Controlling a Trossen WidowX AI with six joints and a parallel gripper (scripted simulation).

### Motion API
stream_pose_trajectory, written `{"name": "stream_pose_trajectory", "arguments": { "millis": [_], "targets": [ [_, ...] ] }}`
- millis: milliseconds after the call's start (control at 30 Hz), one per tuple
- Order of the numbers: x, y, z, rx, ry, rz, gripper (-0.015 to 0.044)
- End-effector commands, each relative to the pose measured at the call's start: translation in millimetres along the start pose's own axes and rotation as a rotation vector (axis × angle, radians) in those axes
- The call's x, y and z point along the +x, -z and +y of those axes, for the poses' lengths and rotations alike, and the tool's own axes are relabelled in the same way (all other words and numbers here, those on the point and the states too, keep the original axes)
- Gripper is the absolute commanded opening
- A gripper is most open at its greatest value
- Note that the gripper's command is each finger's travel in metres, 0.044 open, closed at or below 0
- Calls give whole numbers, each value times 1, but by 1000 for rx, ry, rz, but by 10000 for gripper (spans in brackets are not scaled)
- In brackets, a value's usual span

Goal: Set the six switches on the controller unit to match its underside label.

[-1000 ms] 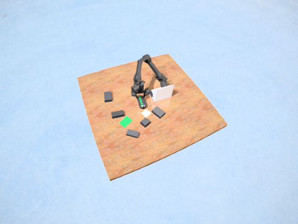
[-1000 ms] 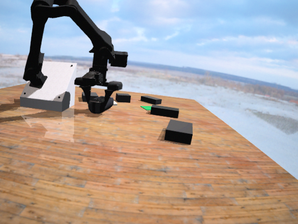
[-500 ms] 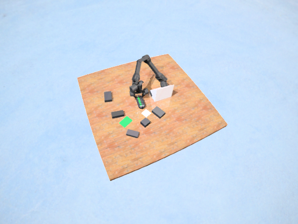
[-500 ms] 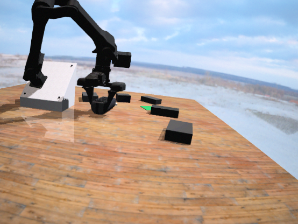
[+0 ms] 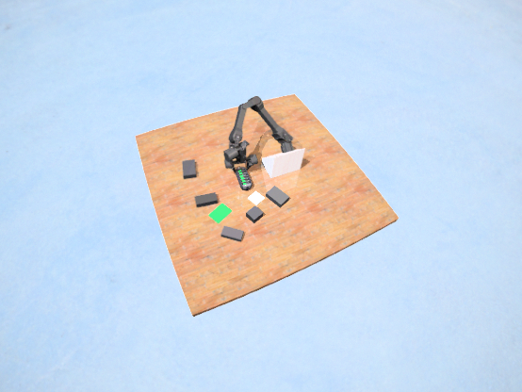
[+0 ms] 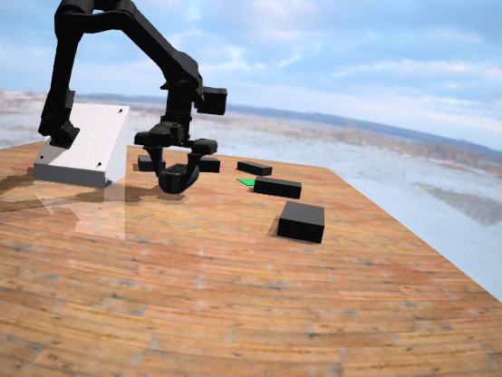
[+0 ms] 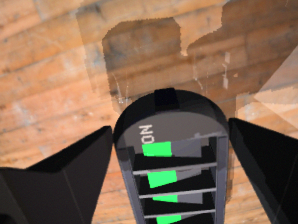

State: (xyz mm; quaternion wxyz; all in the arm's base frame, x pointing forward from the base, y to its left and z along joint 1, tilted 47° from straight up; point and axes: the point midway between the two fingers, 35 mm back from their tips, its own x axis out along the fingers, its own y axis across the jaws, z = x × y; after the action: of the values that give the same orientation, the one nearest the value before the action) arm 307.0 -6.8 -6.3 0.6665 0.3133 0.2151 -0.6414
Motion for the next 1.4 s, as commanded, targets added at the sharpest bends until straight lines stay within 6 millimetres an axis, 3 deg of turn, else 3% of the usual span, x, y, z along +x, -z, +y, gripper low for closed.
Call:
{"name": "stream_pose_trajectory", "arguments": {
  "millis": [0, 367, 400, 800, 933, 1267, 1367],
  "targets": [
    [1, -4, 8, 17, -8, -7, 0],
    [1, -7, 19, 17, -8, -7, 0],
    [0, -3, 11, 0, 0, -1, 26],
    [-3, -3, 12, 1, 0, -1, 341],
    [-47, -2, 11, 16, -7, -4, 440],
    [-50, -2, 11, 16, -7, -5, 440],
    [-49, -2, 14, 13, 4, -5, 361]
  ]
}}
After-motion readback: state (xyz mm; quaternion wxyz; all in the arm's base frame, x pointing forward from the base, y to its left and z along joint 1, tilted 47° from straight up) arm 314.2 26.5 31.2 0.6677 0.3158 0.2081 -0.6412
